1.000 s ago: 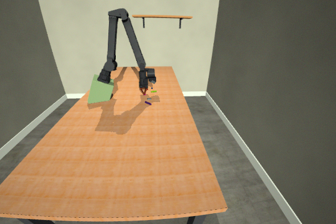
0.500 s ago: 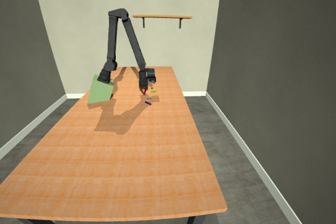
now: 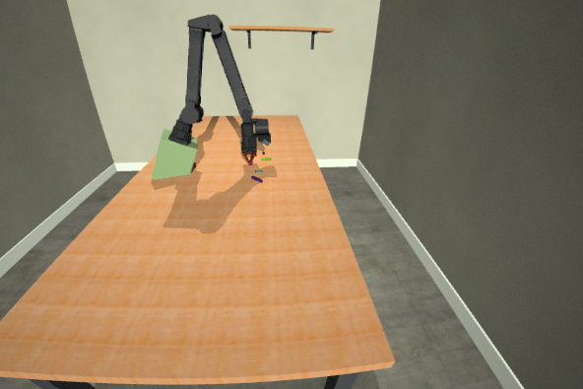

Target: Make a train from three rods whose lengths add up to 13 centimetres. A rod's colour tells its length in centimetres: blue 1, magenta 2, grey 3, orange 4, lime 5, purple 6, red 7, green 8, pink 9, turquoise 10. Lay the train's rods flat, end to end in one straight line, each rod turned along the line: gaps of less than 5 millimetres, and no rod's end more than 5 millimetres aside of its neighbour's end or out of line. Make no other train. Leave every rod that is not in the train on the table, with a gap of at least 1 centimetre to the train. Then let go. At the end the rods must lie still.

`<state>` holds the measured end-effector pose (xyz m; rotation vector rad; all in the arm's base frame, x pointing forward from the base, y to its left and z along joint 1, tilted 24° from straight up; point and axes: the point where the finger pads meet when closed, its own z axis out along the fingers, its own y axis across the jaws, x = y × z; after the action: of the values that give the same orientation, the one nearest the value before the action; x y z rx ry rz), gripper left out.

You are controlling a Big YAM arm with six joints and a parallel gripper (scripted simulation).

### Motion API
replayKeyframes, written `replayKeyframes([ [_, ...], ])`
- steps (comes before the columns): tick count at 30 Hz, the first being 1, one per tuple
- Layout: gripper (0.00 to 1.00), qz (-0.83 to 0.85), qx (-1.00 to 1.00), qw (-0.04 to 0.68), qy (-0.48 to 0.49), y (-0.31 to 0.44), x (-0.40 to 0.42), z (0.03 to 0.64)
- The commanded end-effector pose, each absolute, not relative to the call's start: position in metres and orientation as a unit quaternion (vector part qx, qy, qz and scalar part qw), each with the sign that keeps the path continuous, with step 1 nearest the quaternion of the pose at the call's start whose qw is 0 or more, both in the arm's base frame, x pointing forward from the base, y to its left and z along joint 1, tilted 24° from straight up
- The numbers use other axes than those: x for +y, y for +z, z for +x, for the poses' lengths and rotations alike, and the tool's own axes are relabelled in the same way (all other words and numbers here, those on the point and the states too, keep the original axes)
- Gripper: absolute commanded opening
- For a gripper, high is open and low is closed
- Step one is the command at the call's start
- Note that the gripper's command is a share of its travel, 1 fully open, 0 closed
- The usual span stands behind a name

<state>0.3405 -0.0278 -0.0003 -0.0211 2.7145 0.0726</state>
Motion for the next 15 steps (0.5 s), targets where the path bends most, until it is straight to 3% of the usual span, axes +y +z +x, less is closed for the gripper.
replayKeyframes([
  [1, 0.04, -0.011, 0.977, 0.212, 0.027, -0.0009, -0.0239, 0.3461],
  [5, 0.04, -0.011, 0.977, 0.212, 0.027, -0.0009, -0.0239, 0.3461],
  [12, 0.16, -0.011, 0.977, 0.212, 0.027, -0.0009, -0.0239, 0.3461],
  [15, 0.16, -0.011, 0.977, 0.212, 0.027, -0.0009, -0.0239, 0.3461],
])
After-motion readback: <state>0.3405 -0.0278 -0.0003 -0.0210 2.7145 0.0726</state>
